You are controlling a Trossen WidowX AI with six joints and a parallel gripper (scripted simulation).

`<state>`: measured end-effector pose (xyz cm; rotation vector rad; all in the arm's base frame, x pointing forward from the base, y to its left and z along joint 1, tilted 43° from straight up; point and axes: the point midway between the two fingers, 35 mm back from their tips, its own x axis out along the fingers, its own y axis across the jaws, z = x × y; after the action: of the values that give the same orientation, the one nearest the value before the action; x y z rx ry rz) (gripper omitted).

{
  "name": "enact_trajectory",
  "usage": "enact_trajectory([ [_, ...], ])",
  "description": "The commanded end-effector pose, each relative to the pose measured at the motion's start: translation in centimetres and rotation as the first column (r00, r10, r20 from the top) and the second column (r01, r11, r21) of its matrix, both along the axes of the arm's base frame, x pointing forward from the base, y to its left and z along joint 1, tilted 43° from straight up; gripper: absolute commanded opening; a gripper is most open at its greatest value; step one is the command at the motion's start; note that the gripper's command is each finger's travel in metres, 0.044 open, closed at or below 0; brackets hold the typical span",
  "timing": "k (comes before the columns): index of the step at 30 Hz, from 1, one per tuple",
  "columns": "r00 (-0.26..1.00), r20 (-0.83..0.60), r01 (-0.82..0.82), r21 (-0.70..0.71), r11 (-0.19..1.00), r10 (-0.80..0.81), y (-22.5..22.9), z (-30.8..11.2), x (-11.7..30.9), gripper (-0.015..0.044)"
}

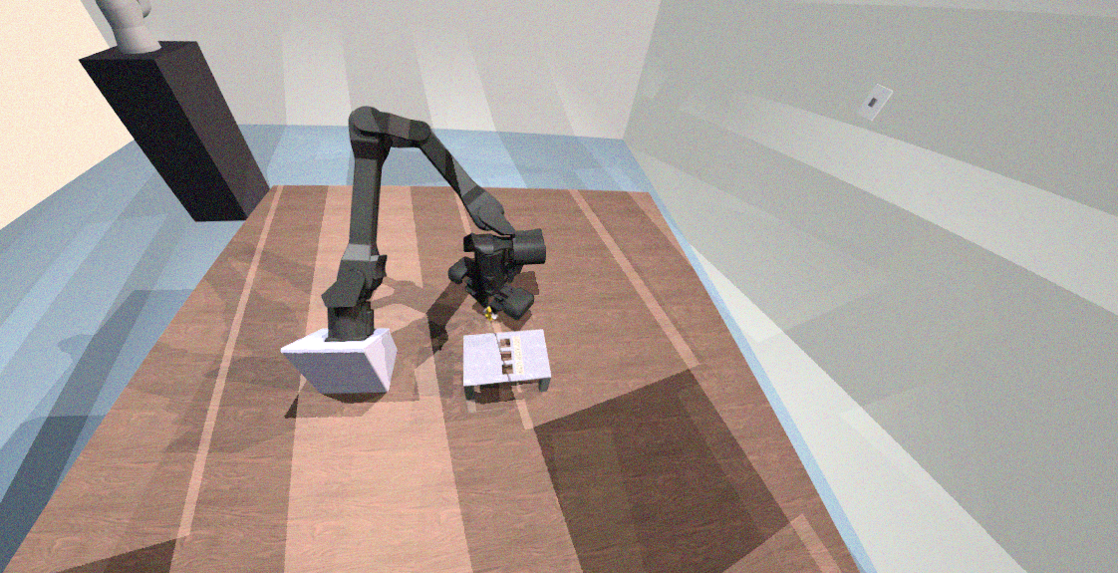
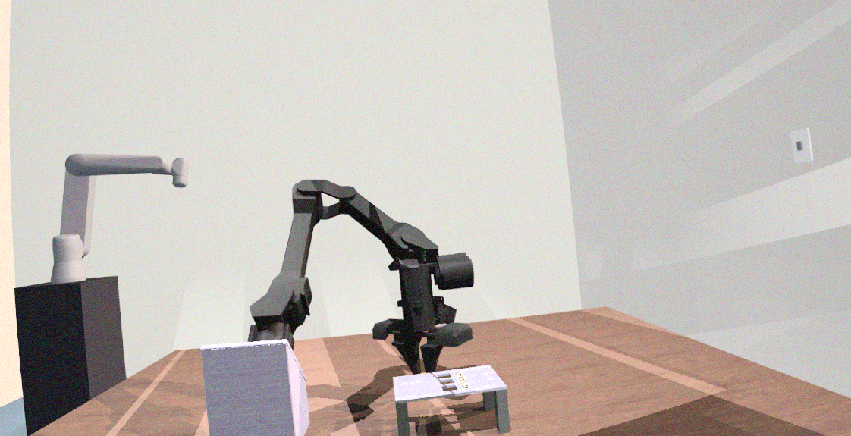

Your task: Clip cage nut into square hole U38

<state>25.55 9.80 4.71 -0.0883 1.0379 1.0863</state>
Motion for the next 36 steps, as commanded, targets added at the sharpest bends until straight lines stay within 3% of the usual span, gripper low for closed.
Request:
enact_trajectory([
  [1,1.0,-0.003,0.003,0.002,1.0,-0.003,0.04,-0.05,-0.01,0.012],
  [12,1.0,-0.003,0.003,0.002,1.0,-0.003,0.06,-0.06,-0.01,0.012],
  [16,1.0,0.0,0.0,0.0,1.0,0.0,0.03,-0.02,0.0,0.0032],
  [36,1.0,0.0,0.0,0.0,1.0,0.0,0.03,-0.02,0.0,0.0032],
])
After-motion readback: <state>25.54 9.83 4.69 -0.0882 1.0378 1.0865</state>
